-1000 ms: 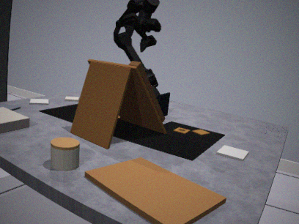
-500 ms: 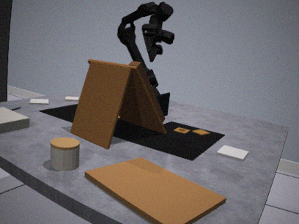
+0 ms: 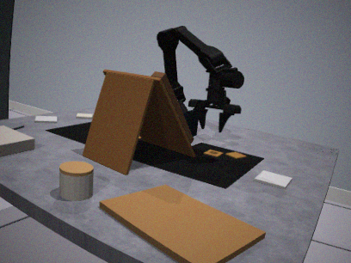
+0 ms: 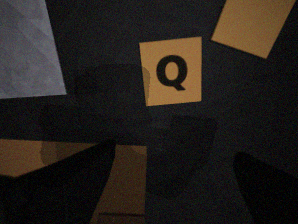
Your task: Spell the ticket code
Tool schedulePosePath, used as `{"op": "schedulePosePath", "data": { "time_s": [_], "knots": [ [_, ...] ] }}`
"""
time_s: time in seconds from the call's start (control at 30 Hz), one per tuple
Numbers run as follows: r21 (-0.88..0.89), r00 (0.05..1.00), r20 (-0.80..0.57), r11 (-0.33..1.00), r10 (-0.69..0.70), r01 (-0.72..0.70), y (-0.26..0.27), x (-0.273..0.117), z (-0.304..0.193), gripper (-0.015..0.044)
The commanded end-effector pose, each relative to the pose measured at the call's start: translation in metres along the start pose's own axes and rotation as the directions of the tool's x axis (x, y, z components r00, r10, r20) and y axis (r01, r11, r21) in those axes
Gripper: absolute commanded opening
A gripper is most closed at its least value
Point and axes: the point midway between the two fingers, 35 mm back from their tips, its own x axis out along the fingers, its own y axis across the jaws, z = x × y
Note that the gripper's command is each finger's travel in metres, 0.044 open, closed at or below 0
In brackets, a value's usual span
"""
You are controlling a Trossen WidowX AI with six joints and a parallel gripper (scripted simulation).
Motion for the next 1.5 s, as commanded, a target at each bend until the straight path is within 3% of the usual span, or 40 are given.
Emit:
{"op": "schedulePosePath", "data": {
  "time_s": [0.0,0.33,0.57,1.47],
  "knots": [
    [-0.176,0.996,0.07,0.983,0.061,-0.048,0.001,0.035,0.026,0.034],
    [-0.176,0.996,0.071,0.983,0.061,-0.047,-0.003,0.037,0.029,0.034],
    [-0.176,0.996,0.07,0.983,0.061,-0.048,-0.001,0.068,0.032,0.034],
    [-0.175,0.996,0.07,0.983,0.062,-0.049,0.0,0.087,0.033,0.034]
  ]
}}
